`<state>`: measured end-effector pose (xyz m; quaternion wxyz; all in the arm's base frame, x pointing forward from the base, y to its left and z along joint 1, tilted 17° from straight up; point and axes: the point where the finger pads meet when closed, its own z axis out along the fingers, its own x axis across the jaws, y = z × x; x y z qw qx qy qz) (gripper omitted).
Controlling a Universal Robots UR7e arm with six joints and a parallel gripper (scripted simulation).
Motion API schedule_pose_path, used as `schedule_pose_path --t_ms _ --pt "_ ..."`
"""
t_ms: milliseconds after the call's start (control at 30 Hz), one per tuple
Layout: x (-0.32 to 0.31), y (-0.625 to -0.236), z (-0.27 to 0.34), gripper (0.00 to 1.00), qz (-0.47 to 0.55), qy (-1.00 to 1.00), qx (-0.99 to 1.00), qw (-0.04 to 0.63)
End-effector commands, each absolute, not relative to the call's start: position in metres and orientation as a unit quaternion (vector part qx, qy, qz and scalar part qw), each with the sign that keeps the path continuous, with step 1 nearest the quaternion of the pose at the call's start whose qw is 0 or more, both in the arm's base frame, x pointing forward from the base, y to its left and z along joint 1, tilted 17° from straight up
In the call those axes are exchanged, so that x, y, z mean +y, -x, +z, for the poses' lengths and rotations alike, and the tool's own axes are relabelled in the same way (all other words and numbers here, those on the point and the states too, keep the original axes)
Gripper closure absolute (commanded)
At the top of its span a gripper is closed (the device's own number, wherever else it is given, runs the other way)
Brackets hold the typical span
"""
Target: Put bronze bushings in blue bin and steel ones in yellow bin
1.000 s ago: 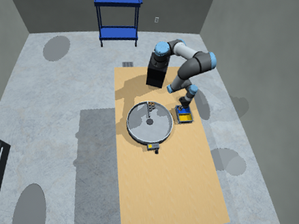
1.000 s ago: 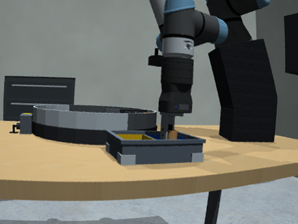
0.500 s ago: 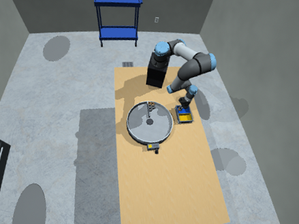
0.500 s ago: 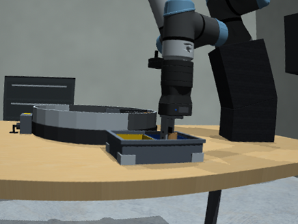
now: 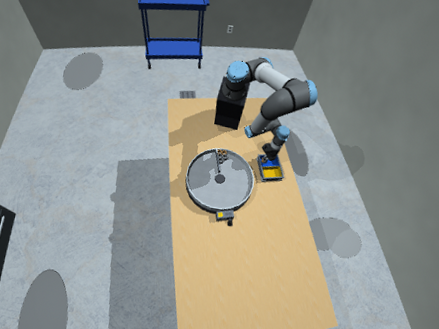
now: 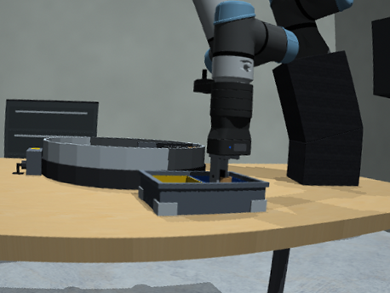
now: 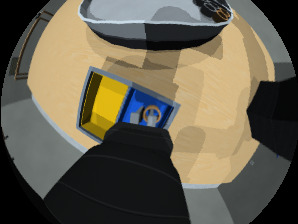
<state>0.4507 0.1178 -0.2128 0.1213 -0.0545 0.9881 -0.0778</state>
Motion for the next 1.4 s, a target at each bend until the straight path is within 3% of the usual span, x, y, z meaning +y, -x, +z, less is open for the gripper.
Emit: schedule_pose_path --t_ms 0,1067,1100,1367 --pt "0.118 -0.451 -0.212 1.0 -0.078 0.055 0.988 0.122" --pt "0.116 -0.454 -0.224 1.0 -0.078 0.055 0.988 0.122" --pt "0.116 -0.454 -0.224 0.58 -0.078 0.055 0.988 0.122" --pt "0.116 -0.454 -0.224 0.58 -0.078 0.055 0.988 0.122"
